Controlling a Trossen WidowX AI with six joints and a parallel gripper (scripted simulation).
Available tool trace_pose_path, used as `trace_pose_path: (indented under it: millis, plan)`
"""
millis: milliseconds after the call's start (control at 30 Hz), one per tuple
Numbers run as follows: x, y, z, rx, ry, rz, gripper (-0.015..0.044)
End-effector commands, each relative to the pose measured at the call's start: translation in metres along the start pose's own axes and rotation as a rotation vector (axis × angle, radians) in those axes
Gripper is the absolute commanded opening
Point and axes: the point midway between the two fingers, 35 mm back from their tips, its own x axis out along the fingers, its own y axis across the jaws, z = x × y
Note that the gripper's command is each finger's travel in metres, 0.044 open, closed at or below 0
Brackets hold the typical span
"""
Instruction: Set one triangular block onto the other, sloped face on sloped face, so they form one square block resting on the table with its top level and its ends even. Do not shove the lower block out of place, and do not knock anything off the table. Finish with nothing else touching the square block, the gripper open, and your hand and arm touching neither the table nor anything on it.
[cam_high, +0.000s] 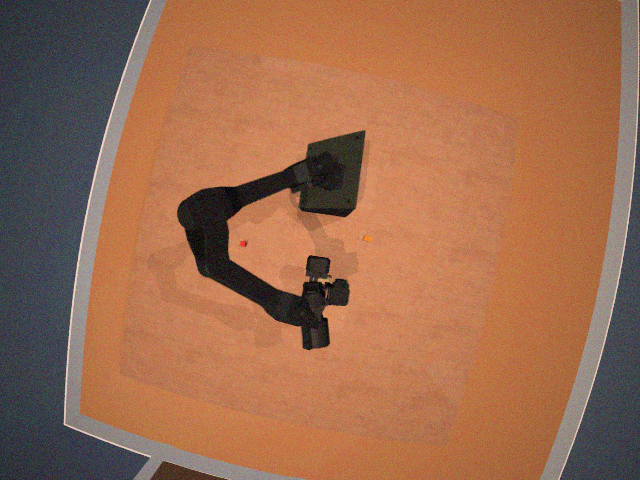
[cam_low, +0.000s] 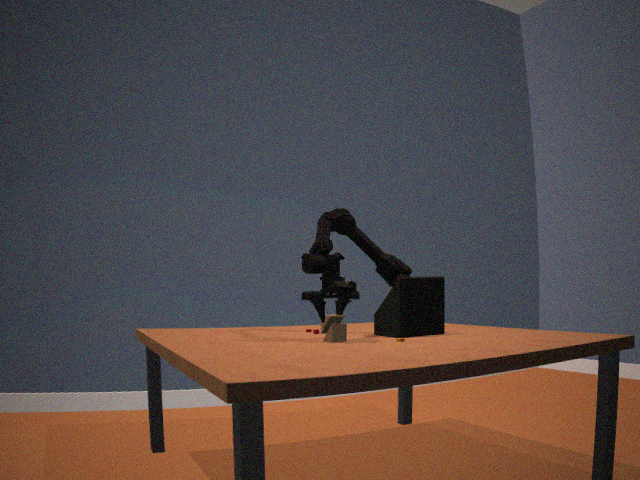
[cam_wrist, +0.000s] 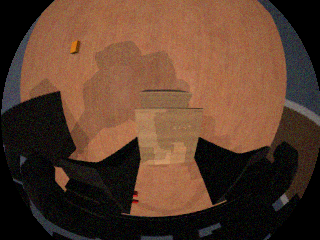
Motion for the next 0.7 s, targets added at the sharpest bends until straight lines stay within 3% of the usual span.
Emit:
trace_pose_path:
  millis: [0, 667]
  plan:
    - [0.0005, -0.0001, -0.0009, -0.004, 0.008, -0.003, 0.0]
    - [0.0087, -0.0003, 0.0023, -0.004, 0.01, -0.004, 0.0]
